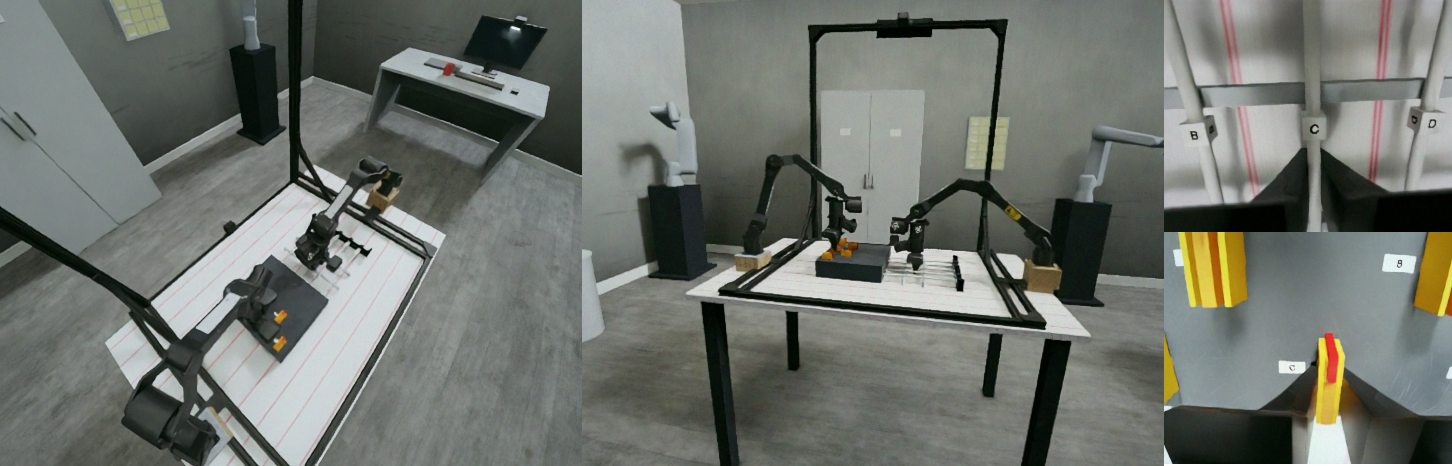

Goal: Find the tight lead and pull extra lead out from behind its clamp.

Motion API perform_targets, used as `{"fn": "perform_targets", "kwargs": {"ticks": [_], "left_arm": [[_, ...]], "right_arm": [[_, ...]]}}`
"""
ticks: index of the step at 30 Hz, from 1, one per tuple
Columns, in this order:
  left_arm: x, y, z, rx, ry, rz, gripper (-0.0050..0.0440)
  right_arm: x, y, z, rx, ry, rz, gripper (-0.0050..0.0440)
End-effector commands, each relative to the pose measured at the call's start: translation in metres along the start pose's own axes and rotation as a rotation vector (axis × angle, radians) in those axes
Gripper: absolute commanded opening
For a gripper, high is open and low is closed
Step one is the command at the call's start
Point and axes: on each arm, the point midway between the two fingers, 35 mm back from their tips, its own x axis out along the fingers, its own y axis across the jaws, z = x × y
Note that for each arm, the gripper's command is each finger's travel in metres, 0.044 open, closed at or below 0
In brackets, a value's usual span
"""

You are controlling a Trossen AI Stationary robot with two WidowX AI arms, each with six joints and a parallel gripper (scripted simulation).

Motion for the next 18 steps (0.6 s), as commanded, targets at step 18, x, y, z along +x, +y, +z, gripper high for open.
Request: {"fn": "perform_targets", "kwargs": {"ticks": [18], "left_arm": [[-0.0132,-0.0006,0.0064,0.0,-0.033,-0.003,-0.005]], "right_arm": [[-0.0164,0.0014,0.0039,0.0,-0.027,0.009,-0.005]]}}
